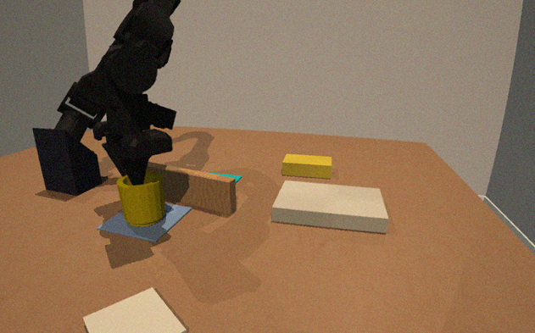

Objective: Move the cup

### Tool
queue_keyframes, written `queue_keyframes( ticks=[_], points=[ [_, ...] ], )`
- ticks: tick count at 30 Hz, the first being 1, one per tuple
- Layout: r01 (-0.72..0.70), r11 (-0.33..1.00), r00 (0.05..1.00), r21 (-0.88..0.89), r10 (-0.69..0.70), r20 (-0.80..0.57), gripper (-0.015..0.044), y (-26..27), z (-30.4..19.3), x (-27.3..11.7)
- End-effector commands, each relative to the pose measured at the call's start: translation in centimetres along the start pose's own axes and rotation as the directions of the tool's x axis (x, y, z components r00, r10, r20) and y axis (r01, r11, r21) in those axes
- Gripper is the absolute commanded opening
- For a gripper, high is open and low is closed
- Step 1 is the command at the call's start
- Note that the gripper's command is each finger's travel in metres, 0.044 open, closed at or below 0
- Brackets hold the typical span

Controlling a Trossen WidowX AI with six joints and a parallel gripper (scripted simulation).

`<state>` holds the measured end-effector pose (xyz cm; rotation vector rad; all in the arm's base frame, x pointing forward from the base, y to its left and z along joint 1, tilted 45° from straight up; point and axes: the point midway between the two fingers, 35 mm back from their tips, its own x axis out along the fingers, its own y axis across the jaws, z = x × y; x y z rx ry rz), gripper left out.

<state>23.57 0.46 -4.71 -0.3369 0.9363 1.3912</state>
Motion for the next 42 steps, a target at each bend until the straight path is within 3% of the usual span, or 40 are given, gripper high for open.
queue_keyframes(
  ticks=[1,12,35,42],
  points=[
    [-0.004,1.000,1.000,0.006,0.004,0.006,0.0167,0.2,0.0,0.7],
    [-0.005,1.000,1.000,0.005,0.005,0.007,0.0167,0.4,0.1,1.9],
    [-0.004,1.000,1.000,0.000,0.004,0.002,0.0000,0.3,0.0,1.7],
    [-0.003,1.000,1.000,0.002,0.003,0.001,0.0000,0.0,0.0,0.1]
  ],
)
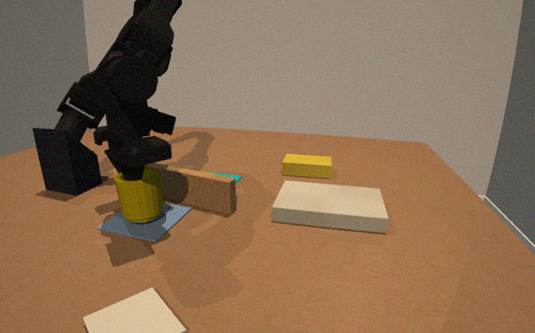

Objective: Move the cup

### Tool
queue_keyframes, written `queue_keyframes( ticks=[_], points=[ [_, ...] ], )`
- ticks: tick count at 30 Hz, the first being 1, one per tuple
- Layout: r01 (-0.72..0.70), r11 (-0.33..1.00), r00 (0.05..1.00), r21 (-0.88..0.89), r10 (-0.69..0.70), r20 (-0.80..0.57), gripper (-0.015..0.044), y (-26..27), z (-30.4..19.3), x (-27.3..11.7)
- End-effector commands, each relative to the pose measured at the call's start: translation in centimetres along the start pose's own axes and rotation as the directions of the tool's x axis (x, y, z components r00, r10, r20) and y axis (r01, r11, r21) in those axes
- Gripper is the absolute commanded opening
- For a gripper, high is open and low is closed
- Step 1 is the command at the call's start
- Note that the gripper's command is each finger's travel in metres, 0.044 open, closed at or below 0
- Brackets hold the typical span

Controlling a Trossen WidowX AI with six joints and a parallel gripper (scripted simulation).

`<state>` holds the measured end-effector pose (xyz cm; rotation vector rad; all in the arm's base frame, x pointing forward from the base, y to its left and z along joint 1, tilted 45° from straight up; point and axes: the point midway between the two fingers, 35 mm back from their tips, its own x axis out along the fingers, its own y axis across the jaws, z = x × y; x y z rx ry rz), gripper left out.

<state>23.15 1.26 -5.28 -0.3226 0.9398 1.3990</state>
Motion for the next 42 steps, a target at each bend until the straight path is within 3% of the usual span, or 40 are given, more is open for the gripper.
queue_keyframes(
  ticks=[1,20,42],
  points=[
    [0.010,1.000,1.000,-0.005,-0.010,-0.005,0.0000,-0.4,-0.1,-1.3],
    [0.008,1.000,1.000,-0.001,-0.008,-0.002,0.0000,-0.4,-0.1,-7.8],
    [0.010,1.000,1.000,0.003,-0.010,0.003,0.0000,-0.2,0.4,-7.5]
  ],
)
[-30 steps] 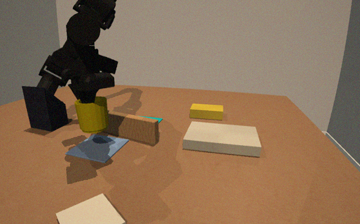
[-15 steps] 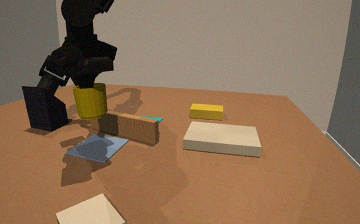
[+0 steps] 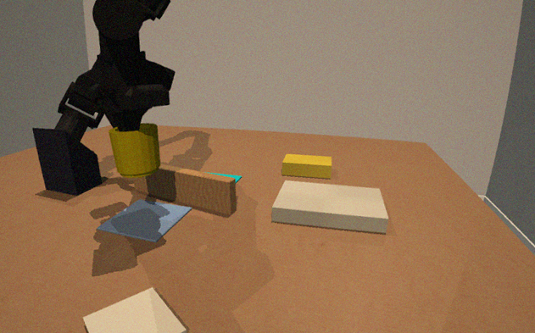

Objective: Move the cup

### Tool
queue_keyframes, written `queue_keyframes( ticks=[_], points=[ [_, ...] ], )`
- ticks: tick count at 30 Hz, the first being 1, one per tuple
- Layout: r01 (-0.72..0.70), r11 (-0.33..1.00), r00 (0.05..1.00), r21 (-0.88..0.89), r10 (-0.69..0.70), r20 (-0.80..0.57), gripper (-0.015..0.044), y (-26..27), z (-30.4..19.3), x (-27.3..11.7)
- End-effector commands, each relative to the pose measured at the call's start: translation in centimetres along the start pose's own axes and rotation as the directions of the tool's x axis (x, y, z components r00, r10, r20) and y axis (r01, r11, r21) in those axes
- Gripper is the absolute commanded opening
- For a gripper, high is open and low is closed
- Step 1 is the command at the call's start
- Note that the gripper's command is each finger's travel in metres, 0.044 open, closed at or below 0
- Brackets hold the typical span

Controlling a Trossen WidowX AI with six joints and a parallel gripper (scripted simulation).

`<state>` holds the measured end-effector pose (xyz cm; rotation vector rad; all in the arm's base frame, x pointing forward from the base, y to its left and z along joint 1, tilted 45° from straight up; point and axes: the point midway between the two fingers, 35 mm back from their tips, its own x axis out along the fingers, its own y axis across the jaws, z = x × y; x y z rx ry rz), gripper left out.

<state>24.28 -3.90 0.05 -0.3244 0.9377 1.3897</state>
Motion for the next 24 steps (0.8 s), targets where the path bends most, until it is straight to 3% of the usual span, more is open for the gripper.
queue_keyframes(
  ticks=[1,24],
  points=[
    [0.001,1.000,1.000,0.001,-0.001,0.001,0.0000,0.2,0.5,0.0],
    [-0.002,1.000,1.000,-0.002,0.002,0.000,0.0000,2.0,5.9,-0.3]
  ],
)
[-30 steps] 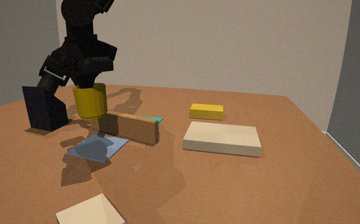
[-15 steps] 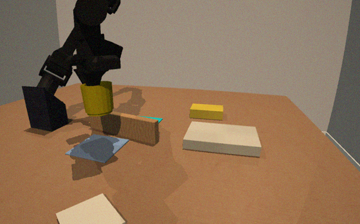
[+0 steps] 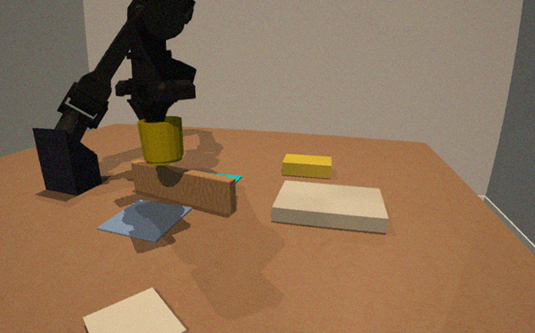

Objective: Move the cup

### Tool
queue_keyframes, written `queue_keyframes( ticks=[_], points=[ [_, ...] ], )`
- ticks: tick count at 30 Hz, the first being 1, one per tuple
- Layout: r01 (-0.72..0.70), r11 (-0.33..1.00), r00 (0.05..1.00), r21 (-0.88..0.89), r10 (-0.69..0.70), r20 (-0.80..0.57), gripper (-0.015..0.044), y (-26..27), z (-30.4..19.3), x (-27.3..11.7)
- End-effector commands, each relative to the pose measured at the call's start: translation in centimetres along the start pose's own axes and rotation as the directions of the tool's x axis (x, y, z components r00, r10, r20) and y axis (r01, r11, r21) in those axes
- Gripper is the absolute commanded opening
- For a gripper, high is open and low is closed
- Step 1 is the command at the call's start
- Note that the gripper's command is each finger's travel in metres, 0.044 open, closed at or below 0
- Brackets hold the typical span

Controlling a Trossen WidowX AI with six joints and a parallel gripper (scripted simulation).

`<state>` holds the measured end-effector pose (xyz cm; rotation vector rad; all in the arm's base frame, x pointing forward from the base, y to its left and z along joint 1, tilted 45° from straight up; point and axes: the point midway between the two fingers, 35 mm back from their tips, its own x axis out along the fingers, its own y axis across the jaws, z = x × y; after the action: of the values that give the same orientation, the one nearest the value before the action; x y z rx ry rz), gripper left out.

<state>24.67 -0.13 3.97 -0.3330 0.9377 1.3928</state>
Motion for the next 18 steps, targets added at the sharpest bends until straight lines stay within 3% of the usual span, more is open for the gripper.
queue_keyframes(
  ticks=[1,18],
  points=[
    [-0.002,1.000,1.000,0.004,0.002,0.005,0.0000,0.4,0.9,0.0],
    [-0.003,1.000,1.000,0.004,0.003,0.007,0.0000,2.0,5.1,-0.1]
  ],
)
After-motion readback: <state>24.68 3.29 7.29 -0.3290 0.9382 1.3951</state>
